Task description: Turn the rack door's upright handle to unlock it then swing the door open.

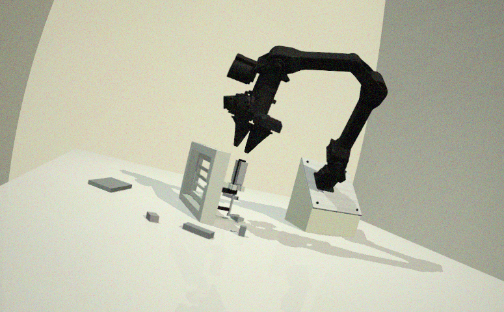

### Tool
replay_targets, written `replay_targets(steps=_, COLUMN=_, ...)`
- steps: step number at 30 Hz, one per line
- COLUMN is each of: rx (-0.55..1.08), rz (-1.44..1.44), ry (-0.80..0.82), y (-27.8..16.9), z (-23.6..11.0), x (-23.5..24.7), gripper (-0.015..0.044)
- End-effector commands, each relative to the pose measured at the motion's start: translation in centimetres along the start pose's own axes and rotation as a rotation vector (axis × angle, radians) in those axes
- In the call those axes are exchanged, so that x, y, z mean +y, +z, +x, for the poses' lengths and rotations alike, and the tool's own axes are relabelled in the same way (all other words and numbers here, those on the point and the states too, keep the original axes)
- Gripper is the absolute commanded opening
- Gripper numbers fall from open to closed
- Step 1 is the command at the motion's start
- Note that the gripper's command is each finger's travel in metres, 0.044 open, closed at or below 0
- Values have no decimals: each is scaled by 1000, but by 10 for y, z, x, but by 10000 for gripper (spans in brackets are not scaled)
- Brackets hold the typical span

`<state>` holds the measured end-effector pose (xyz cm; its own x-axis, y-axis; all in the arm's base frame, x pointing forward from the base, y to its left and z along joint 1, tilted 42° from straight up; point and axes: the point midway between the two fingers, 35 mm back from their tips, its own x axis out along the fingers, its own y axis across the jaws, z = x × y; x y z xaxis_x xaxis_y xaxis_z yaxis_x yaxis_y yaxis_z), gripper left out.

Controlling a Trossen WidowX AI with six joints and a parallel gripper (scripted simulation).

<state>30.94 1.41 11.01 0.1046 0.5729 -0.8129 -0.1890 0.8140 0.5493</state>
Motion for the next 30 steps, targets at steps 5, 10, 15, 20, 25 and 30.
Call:
replay_targets(steps=5, rx=85, rz=92, ry=131, y=-7, z=2, x=2, gripper=300)
replay_targets(steps=10, rx=85, rz=92, ry=131, y=-7, z=3, x=2, gripper=300)
replay_targets(steps=15, rx=85, rz=92, ry=130, y=-6, z=11, x=2, gripper=300)
replay_targets(steps=20, rx=85, rz=92, ry=130, y=-6, z=19, x=3, gripper=300)
replay_targets(steps=25, rx=85, rz=92, ry=130, y=-7, z=27, x=4, gripper=300)
replay_targets(steps=30, rx=84, rz=92, ry=130, y=-7, z=35, x=5, gripper=300)
